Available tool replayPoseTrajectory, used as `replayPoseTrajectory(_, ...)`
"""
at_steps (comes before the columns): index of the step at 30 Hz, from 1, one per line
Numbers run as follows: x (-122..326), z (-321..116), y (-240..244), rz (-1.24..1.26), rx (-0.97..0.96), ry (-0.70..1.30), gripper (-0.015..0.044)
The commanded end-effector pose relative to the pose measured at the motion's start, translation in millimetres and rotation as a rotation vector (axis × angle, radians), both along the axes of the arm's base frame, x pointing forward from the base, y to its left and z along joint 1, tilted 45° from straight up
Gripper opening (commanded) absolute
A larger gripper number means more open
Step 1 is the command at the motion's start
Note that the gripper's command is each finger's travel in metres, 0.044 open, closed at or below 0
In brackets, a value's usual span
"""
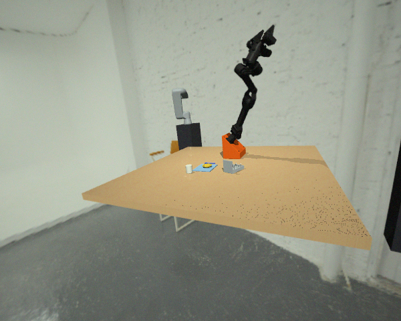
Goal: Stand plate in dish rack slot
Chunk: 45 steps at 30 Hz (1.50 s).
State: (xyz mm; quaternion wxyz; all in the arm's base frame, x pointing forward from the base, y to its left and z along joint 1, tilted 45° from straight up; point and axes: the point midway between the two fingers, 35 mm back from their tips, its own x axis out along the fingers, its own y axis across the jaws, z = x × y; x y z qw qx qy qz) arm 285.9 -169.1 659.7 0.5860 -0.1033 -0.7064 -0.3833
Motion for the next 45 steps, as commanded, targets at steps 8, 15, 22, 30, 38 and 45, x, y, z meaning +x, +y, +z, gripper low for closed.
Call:
replayPoseTrajectory(8,50,-8,-13,-0.031,0.026,0.219,0.0400)
replayPoseTrajectory(15,104,-27,-28,-0.053,0.050,0.456,0.0400)
replayPoseTrajectory(22,155,-58,-41,-0.062,0.065,0.690,0.0400)
replayPoseTrajectory(30,205,-105,-50,-0.059,0.060,0.941,0.0400)
replayPoseTrajectory(38,233,-148,-58,-0.080,0.094,1.139,0.0400)
replayPoseTrajectory(45,264,-201,-66,-0.044,0.102,1.357,0.0400)
